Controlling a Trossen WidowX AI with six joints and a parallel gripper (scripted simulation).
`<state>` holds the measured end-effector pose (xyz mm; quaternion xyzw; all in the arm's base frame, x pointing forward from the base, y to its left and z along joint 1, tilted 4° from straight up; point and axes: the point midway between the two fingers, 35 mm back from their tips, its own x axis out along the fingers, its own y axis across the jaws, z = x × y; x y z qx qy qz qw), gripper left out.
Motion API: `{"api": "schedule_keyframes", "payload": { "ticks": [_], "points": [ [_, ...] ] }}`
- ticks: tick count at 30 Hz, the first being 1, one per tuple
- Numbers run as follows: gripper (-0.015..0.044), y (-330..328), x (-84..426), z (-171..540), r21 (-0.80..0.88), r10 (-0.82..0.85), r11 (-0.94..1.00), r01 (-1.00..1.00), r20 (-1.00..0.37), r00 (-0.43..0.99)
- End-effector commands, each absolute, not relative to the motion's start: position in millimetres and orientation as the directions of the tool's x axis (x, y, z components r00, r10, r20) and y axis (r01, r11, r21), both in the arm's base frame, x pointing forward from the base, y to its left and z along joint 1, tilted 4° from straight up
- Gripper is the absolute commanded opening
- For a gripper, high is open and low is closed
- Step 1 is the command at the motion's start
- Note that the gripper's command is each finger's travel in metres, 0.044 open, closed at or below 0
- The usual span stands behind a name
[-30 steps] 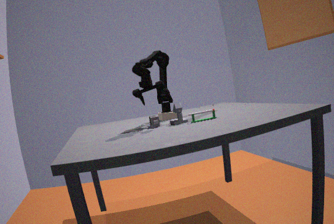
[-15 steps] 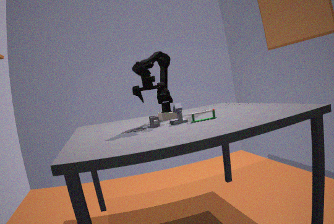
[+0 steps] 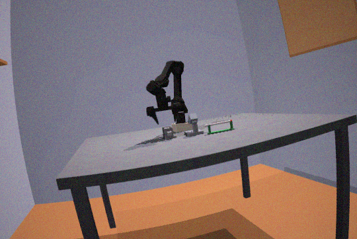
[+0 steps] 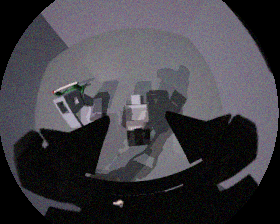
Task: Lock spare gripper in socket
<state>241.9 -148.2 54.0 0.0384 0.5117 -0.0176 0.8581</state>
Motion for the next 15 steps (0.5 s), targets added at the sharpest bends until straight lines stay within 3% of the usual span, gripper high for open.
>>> {"api": "schedule_keyframes", "payload": {
  "ticks": [1, 15],
  "points": [
    [0.044, -147.3, 241.6, 45.2, 0.049, 0.011, 0.996, 0.068, -0.879, 0.476],
    [0.044, -147.5, 242.5, 22.2, 0.049, 0.011, 0.996, 0.068, -0.879, 0.476]
  ]
}}
